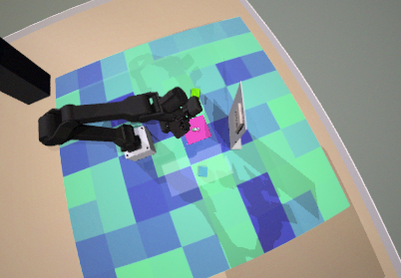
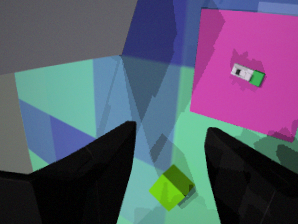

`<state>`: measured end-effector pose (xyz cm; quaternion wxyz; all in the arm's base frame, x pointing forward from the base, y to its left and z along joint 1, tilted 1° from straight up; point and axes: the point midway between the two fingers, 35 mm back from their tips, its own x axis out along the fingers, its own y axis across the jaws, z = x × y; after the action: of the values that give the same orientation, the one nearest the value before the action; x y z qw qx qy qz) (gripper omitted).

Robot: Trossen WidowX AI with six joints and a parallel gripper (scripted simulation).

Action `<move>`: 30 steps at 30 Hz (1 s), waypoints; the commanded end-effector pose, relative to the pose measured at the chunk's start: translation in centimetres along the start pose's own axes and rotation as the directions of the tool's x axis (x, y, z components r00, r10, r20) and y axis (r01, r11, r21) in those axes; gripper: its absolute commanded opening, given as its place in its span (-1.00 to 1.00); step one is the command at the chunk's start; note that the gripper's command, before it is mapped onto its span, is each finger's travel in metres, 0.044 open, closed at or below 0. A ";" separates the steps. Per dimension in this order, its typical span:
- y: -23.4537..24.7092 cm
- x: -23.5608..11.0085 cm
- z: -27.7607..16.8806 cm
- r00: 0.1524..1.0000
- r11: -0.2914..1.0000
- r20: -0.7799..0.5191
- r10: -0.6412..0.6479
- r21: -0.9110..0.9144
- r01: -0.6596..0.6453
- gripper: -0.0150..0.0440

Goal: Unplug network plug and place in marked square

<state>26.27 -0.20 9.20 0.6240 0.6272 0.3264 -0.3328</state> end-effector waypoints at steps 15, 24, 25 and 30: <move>3.0 -5.6 0.0 1.000 1.000 0.002 0.010 -0.002 -0.010 0.04; 3.0 -5.7 0.0 1.000 1.000 0.002 0.010 -0.002 -0.010 0.75; 3.0 -5.7 0.0 1.000 1.000 0.002 0.010 -0.002 -0.010 0.84; 3.0 -5.7 0.0 1.000 1.000 0.002 0.010 -0.002 -0.010 1.00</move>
<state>25.56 -0.17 15.58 0.6257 0.6287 0.3235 -0.3294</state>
